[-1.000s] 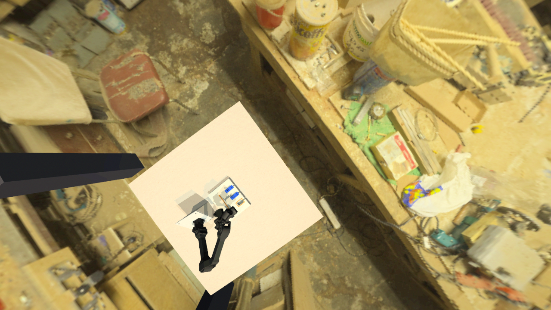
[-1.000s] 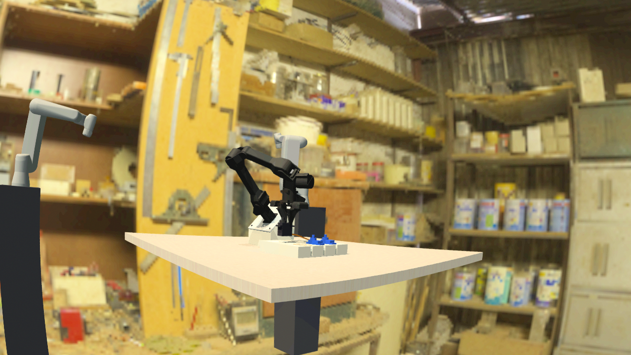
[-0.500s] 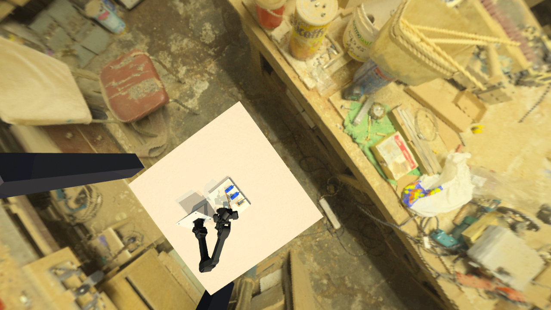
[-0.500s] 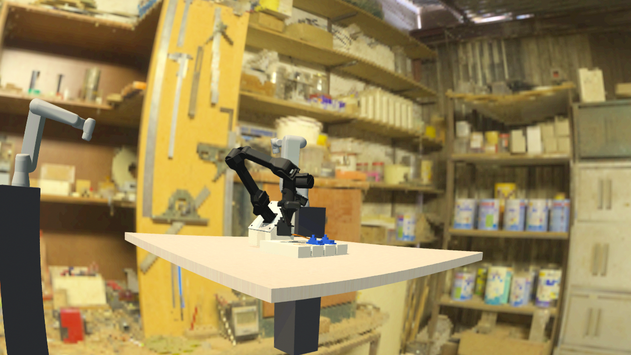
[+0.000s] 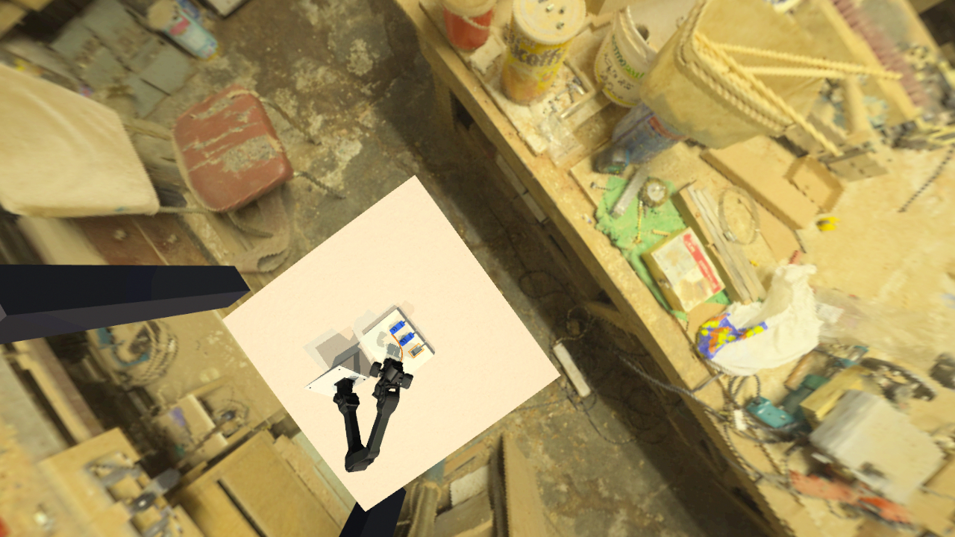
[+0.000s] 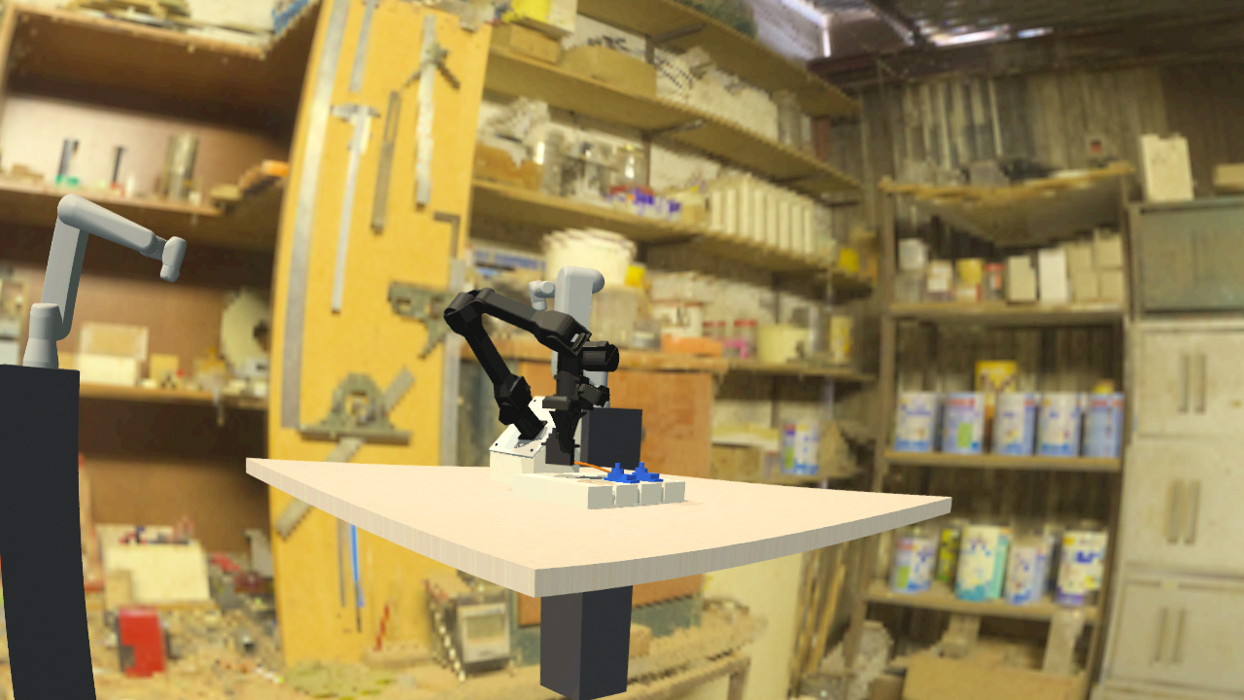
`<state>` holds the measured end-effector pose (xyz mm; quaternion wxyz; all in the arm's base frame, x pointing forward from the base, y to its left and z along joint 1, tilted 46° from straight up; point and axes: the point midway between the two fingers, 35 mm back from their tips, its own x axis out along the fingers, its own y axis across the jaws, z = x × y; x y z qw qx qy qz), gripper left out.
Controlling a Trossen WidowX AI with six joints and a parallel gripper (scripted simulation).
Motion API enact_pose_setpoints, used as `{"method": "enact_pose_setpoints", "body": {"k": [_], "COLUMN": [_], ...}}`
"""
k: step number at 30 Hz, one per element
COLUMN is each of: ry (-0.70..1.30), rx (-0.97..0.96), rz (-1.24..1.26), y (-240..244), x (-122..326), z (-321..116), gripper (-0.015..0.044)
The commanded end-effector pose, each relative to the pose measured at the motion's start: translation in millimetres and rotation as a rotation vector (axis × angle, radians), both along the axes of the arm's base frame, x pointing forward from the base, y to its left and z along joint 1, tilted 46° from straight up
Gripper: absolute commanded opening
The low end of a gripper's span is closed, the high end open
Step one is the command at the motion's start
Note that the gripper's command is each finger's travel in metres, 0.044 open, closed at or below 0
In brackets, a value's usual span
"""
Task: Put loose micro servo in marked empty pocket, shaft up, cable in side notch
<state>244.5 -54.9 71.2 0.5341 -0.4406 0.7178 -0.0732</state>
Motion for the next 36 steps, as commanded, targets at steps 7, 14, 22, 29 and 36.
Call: {"method": "enact_pose_setpoints", "body": {"k": [7,14,22,29,36], "ry": [-0.269,-0.381,-0.381,-0.382,-0.384], "rx": [-0.018,-0.024,-0.024,-0.024,-0.024], "rz": [-0.263,-0.373,-0.373,-0.373,-0.373], "y": [0,0,0,0,1], "x": [0,0,4,30,57], "z": [1,1,1,-1,-2], "gripper": [0.0,0.0,0.0,0.0,0.0]}}
